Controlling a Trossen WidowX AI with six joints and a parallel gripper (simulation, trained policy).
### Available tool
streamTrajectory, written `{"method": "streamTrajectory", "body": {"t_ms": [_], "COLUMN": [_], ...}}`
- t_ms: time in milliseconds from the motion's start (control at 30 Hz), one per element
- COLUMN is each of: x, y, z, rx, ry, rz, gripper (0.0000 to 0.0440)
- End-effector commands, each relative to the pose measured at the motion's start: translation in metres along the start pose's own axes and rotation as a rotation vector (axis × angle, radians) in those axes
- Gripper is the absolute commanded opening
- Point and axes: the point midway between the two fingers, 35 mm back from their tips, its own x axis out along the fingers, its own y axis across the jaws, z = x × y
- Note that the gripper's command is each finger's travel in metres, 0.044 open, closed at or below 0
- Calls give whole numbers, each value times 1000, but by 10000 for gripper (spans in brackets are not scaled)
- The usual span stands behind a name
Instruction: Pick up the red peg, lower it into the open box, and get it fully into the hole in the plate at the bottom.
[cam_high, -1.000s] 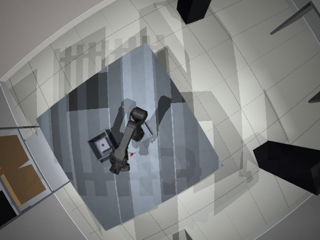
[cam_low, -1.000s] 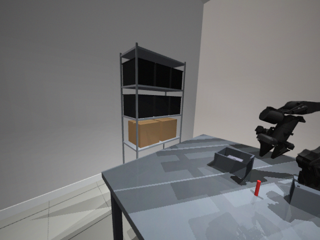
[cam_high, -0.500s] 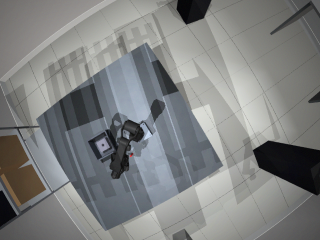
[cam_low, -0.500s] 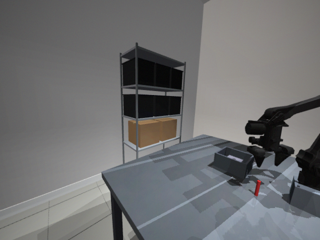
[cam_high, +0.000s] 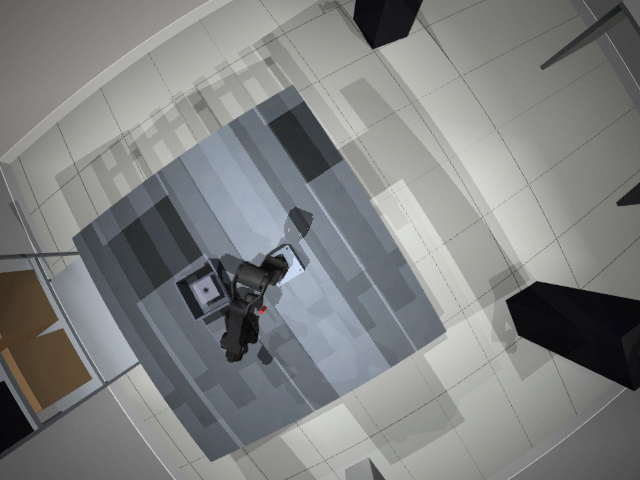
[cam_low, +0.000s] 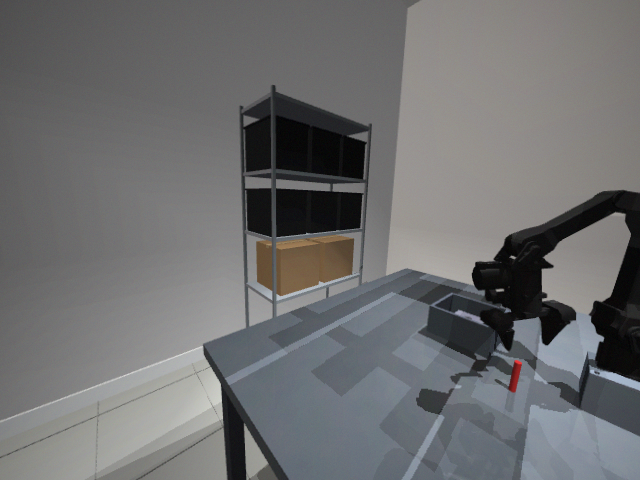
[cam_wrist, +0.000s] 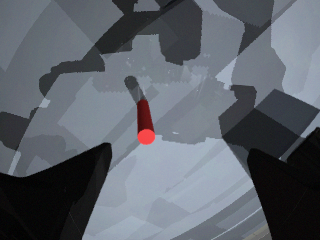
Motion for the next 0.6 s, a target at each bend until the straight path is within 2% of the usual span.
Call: {"method": "streamTrajectory", "body": {"t_ms": [0, 567], "x": [9, 59], "y": [7, 24], "z": [0, 2], "rx": [11, 35], "ry": [4, -20], "rz": [-9, -22], "gripper": [440, 430]}}
